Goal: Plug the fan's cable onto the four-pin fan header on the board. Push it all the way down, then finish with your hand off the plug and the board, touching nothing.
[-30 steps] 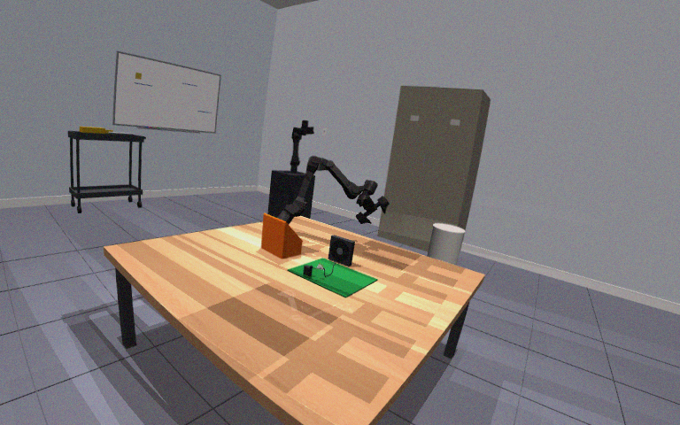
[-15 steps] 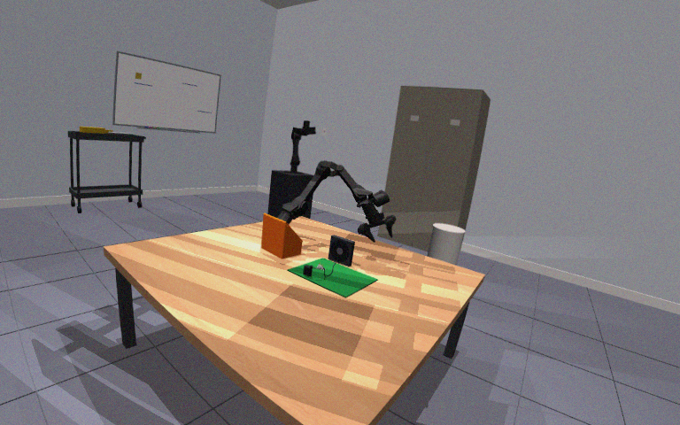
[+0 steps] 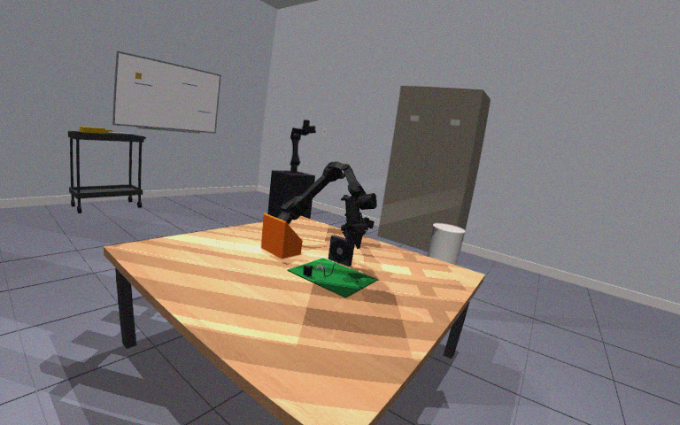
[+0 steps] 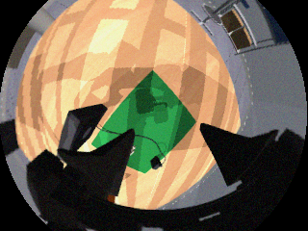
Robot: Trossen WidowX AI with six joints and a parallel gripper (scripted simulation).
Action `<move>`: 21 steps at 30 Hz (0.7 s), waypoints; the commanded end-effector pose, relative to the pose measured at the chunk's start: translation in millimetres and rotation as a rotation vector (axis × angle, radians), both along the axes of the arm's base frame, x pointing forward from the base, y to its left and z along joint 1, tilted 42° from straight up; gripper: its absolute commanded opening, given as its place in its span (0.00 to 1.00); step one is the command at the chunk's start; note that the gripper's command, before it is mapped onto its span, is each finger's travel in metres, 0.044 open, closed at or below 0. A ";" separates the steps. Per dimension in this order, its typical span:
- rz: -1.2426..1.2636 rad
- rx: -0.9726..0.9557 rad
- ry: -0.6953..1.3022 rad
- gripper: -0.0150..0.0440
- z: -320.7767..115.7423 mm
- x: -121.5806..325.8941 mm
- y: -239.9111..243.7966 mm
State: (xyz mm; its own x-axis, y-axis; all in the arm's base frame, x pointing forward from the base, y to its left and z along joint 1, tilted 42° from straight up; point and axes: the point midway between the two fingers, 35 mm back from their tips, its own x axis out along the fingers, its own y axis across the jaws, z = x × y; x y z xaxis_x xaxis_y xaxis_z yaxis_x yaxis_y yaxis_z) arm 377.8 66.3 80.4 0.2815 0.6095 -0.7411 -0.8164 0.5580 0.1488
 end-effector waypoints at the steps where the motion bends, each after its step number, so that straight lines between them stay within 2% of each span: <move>1: -0.147 0.003 0.229 1.00 -33.6 -18.4 -51.3; 7: -0.374 0.085 0.619 1.00 -72.7 -72.0 -121.5; 10: -0.448 0.141 0.764 1.00 -81.1 -96.1 -141.2; 16: -0.453 0.145 0.773 1.00 -83.8 -97.4 -140.7; 21: -0.454 0.144 0.772 1.00 -123.0 -95.0 -107.9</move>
